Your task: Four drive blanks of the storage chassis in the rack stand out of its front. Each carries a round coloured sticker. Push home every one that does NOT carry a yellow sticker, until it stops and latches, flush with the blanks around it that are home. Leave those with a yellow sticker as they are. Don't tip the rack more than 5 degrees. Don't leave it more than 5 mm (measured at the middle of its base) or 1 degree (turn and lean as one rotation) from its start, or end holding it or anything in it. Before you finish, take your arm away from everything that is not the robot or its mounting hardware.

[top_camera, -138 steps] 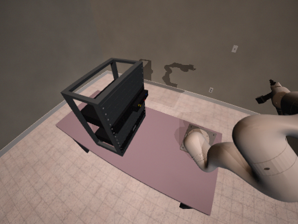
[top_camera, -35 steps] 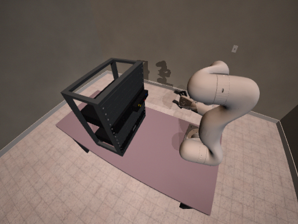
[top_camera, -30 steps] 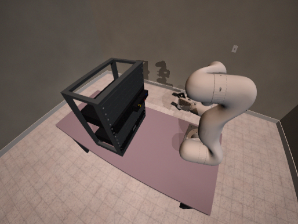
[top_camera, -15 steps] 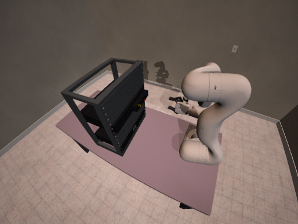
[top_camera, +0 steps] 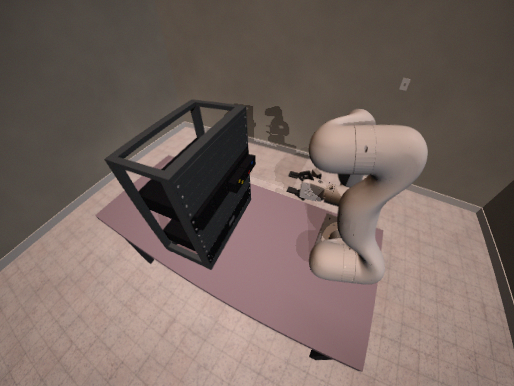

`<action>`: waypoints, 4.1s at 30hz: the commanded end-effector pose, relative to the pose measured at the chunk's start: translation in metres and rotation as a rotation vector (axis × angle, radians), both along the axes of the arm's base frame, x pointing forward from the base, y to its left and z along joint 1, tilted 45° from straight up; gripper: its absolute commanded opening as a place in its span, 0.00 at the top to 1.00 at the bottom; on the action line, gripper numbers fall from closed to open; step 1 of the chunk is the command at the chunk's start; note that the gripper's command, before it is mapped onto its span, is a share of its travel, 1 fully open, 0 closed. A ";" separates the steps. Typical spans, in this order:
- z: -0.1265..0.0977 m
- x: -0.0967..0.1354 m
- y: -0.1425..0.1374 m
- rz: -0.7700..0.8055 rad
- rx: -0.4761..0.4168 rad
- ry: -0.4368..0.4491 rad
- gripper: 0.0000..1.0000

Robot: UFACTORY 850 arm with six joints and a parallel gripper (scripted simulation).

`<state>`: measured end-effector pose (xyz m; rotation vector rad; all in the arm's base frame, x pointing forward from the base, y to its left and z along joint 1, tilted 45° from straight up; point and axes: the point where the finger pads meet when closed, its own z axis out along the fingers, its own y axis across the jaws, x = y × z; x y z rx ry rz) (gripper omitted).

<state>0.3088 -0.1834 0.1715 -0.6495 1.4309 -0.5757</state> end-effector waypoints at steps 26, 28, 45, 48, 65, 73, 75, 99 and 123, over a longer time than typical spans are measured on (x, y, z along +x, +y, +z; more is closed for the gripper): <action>0.008 0.001 0.012 0.024 0.001 -0.035 0.00; 0.008 0.001 0.012 0.024 0.001 -0.035 0.00; 0.008 0.001 0.012 0.024 0.001 -0.035 0.00; 0.008 0.002 0.013 0.024 0.001 -0.036 0.00; 0.028 0.045 0.032 0.024 0.002 -0.037 0.00; 0.046 0.085 0.049 0.024 0.002 -0.036 0.00; 0.050 0.094 0.054 0.024 0.002 -0.036 0.00; 0.068 0.133 0.071 0.024 0.002 -0.037 0.00; 0.068 0.133 0.071 0.024 0.002 -0.037 0.00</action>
